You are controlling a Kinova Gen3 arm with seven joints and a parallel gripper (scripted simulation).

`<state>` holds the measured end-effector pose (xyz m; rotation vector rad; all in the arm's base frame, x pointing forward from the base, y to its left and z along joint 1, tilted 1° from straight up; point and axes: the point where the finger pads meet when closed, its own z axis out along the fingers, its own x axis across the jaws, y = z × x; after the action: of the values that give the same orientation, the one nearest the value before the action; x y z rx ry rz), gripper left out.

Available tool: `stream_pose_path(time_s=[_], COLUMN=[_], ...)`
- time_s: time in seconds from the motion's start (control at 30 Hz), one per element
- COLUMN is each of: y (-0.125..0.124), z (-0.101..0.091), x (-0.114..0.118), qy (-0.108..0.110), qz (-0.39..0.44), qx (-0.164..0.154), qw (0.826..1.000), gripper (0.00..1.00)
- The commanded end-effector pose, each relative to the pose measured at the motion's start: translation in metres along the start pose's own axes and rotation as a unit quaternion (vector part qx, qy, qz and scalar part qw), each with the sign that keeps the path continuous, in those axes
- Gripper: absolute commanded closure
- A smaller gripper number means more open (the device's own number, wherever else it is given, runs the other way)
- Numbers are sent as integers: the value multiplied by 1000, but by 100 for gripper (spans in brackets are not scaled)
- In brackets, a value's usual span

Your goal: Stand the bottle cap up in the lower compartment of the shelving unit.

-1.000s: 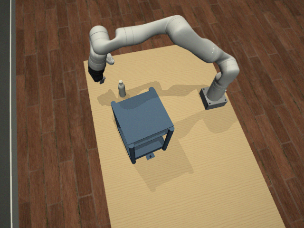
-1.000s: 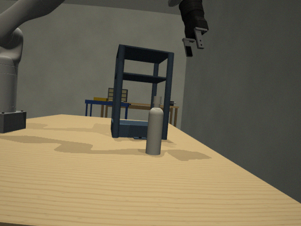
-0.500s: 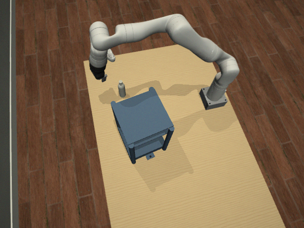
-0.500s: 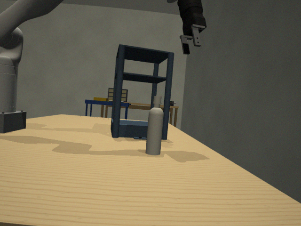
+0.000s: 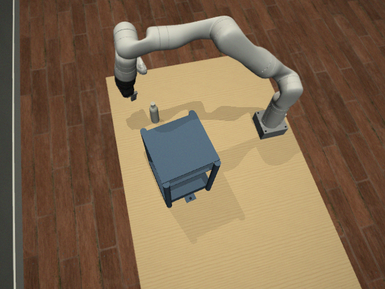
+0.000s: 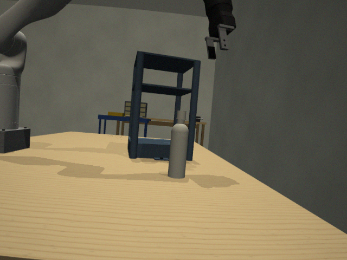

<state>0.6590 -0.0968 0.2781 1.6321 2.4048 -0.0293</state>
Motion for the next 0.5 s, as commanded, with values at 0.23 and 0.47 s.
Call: stream_pose_path(time_s=[0.23, 0.47], y=[-13, -18], z=[-10, -13], x=[-2, -4], qy=[14, 19], qz=[9, 13], qx=[9, 13], qw=[1000, 1000], gripper=[0, 0])
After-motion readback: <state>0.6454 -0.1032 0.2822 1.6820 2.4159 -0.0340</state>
